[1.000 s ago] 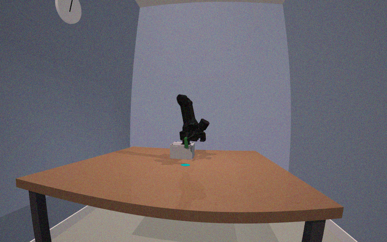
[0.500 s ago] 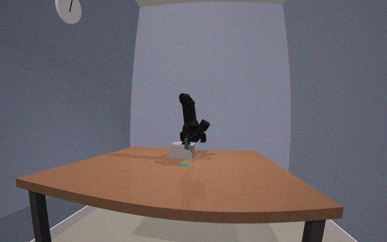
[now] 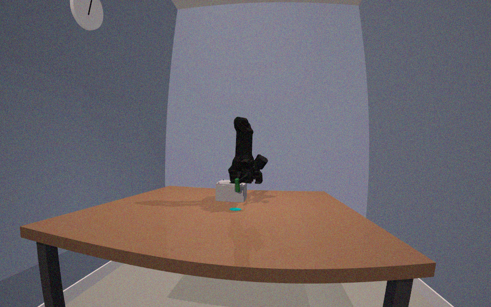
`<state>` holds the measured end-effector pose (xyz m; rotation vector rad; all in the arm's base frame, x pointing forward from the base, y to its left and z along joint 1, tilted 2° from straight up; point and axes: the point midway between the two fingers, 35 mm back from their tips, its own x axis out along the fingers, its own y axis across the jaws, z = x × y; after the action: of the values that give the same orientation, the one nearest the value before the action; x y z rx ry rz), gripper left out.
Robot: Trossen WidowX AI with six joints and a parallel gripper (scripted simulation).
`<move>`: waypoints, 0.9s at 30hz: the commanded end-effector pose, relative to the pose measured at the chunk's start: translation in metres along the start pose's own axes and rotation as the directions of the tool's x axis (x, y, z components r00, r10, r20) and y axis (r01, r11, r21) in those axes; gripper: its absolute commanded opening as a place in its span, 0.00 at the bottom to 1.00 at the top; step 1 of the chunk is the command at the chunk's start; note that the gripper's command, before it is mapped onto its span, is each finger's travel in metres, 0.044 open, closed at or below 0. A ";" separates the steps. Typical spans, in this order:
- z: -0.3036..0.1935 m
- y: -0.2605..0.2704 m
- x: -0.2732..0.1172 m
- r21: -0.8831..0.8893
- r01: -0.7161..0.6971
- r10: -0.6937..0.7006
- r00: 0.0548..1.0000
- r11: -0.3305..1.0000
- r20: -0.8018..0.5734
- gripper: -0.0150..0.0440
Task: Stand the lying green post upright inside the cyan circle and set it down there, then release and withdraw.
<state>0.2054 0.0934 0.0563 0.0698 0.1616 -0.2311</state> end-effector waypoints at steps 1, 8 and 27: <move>-0.003 0.001 0.001 0.008 0.006 -0.006 1.000 1.000 0.004 0.29; -0.011 0.002 0.003 0.010 0.012 -0.012 1.000 1.000 0.004 0.29; -0.034 0.001 0.007 0.013 0.026 -0.026 1.000 1.000 0.004 0.29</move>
<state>0.2075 0.0965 0.0247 0.0732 0.1615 -0.2526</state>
